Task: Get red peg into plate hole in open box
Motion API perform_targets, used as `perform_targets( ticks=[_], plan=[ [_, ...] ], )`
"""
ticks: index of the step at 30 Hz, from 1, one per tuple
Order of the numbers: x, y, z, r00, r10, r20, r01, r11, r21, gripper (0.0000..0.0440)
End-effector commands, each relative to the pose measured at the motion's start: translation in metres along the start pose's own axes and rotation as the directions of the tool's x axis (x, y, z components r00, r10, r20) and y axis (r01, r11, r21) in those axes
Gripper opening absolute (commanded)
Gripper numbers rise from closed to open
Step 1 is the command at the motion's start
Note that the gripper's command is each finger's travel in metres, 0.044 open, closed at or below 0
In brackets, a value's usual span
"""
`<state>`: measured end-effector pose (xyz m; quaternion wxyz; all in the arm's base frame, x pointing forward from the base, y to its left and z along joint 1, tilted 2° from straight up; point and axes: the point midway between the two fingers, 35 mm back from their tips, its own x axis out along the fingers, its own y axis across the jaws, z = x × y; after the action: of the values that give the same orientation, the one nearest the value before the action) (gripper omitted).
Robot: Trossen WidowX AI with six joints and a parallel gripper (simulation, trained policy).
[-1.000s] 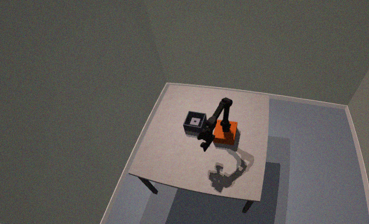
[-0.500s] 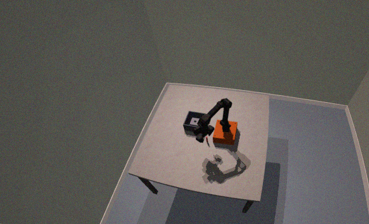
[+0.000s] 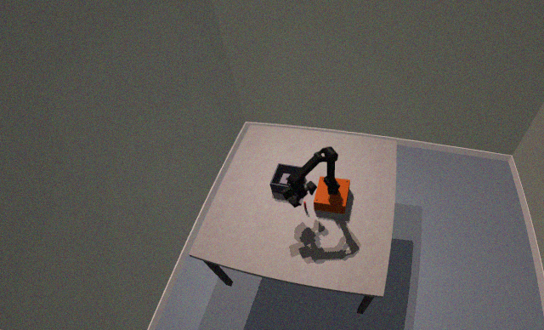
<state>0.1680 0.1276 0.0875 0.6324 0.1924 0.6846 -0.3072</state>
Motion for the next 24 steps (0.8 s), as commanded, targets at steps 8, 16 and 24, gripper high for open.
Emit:
perform_targets(
  ticks=[8, 16, 24],
  plan=[
    [0.028, -0.001, 0.011, 0.998, -0.066, 0.008, 0.065, 0.997, 0.039, 0.0438],
    [0.055, 0.003, 0.017, 0.996, -0.081, 0.025, 0.08, 0.996, 0.046, 0.0435],
    [0.089, 0.01, 0.022, 0.996, -0.068, 0.056, 0.066, 0.997, 0.048, 0.044]
  ],
)
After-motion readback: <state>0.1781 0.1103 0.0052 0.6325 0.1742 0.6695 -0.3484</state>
